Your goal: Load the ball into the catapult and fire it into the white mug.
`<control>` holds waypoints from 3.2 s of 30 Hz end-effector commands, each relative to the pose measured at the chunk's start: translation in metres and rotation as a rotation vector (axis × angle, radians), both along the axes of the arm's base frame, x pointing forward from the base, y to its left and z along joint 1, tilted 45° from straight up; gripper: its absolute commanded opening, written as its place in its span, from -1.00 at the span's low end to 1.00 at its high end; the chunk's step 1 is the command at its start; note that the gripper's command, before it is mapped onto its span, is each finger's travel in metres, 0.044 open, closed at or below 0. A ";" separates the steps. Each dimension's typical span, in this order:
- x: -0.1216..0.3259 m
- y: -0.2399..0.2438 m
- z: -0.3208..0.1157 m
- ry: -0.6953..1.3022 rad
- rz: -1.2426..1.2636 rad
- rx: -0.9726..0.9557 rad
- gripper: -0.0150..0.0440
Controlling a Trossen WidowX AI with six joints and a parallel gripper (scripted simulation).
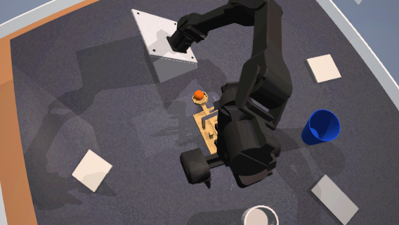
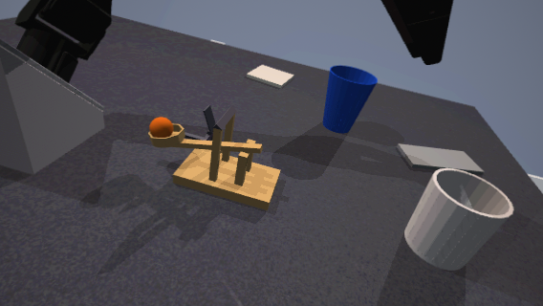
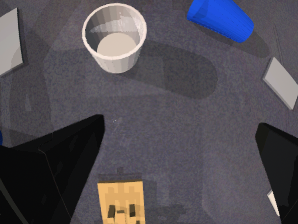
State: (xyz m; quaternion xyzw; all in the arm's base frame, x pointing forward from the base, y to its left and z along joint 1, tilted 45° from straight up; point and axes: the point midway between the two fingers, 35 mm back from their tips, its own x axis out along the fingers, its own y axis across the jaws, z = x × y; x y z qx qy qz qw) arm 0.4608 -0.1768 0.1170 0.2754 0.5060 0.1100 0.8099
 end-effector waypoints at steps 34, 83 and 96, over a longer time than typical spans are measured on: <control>0.070 -0.010 0.039 -0.199 -0.088 0.071 0.29; -0.044 0.112 0.037 -0.169 0.626 -0.465 -0.49; -0.120 0.150 0.026 -0.147 1.006 -0.637 -0.49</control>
